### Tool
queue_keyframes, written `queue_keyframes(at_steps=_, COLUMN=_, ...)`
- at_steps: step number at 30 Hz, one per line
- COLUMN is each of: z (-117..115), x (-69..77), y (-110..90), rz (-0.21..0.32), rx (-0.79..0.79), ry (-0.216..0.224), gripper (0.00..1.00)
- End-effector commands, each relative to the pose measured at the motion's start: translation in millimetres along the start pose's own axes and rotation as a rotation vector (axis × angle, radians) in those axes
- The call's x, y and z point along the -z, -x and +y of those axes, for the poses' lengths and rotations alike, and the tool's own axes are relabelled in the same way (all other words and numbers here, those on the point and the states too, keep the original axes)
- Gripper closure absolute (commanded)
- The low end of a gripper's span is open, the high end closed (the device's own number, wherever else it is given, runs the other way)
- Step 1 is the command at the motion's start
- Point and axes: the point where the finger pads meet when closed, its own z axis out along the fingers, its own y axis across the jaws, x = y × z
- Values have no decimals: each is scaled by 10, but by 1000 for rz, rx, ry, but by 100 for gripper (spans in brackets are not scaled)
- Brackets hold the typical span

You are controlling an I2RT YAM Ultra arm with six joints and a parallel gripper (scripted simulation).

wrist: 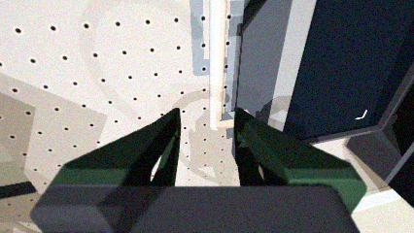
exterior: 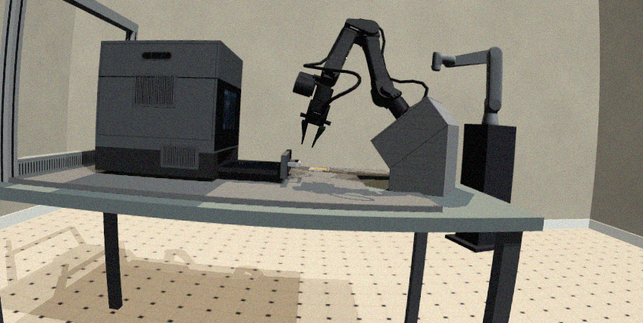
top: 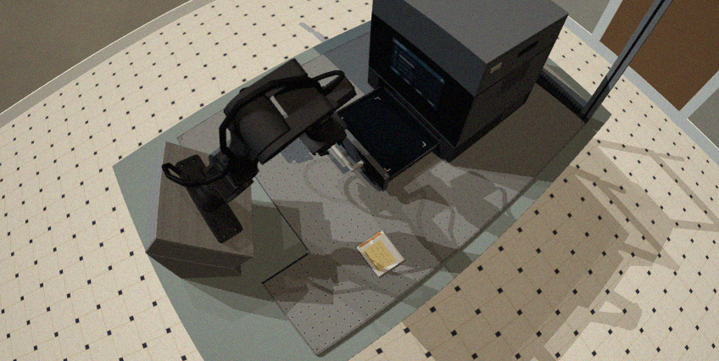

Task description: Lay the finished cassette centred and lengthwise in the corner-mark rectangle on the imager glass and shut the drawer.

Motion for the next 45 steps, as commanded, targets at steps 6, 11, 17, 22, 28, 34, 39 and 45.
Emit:
queue_keyframes(at_steps=6, z=-81, x=83, y=44, rz=-19, rx=-9, ry=-26, gripper=65)
queue_keyframes(at_steps=11, z=-81, x=83, y=44, rz=-19, rx=-9, ry=-26, gripper=65)
queue_keyframes(at_steps=17, z=-81, x=83, y=44, rz=-19, rx=-9, ry=-26, gripper=65)
queue_keyframes(at_steps=22, z=-81, x=83, y=44, rz=-19, rx=-9, ry=-26, gripper=65)
queue_keyframes(at_steps=28, z=-81, x=83, y=44, rz=-19, rx=-9, ry=-26, gripper=65)
queue_keyframes(at_steps=34, z=-81, x=83, y=44, rz=-19, rx=-9, ry=-26, gripper=65)
queue_keyframes(at_steps=39, z=-81, x=83, y=44, rz=-19, rx=-9, ry=-26, gripper=65)
queue_keyframes(at_steps=45, z=-60, x=387, y=23, rz=9, rx=-217, ry=-13, gripper=65)
